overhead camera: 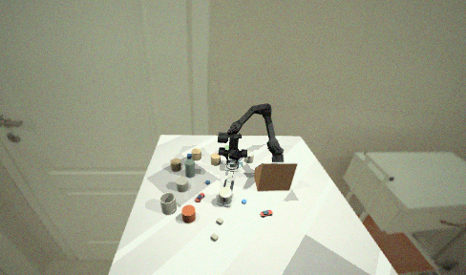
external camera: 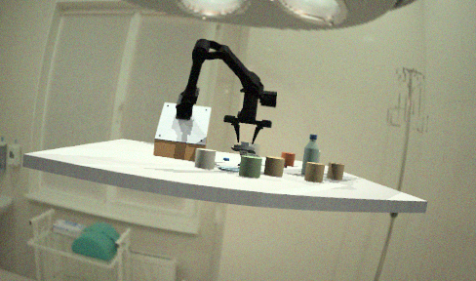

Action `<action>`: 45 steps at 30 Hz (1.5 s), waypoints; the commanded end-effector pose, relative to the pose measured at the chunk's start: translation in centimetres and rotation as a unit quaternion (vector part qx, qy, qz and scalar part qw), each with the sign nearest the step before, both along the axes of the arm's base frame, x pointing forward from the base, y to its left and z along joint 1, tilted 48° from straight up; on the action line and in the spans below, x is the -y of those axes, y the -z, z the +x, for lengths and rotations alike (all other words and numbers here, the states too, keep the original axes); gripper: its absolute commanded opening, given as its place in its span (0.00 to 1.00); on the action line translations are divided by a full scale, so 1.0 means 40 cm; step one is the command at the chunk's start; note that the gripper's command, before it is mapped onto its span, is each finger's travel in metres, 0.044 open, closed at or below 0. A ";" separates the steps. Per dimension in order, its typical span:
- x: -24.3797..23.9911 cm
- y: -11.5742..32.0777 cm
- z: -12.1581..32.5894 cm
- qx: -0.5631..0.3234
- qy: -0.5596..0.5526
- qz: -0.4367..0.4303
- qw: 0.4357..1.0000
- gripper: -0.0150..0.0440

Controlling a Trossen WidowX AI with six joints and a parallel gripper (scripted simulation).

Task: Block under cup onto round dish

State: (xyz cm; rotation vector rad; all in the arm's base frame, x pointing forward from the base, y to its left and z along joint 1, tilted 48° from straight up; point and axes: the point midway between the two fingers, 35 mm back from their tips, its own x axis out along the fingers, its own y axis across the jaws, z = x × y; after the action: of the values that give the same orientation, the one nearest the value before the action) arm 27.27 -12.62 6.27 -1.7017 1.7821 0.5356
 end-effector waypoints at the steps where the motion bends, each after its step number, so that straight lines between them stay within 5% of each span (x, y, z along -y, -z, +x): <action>1: 0.011 0.012 -0.002 -0.004 -0.003 -0.001 1.000 0.69; 10: 0.034 0.031 -0.004 -0.004 -0.003 -0.002 1.000 0.69; 14: 0.034 0.031 -0.004 -0.004 -0.003 -0.002 1.000 0.52; 21: 0.034 0.031 -0.004 -0.004 -0.003 -0.002 1.000 0.44; 25: 0.018 0.020 0.000 -0.004 -0.003 0.000 1.000 0.26; 45: -0.135 -0.126 -0.006 -0.004 -0.002 0.002 1.000 0.25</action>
State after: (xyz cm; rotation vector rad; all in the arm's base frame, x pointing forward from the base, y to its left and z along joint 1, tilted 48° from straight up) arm 27.10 -7.11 11.02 -1.7147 1.7860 0.5533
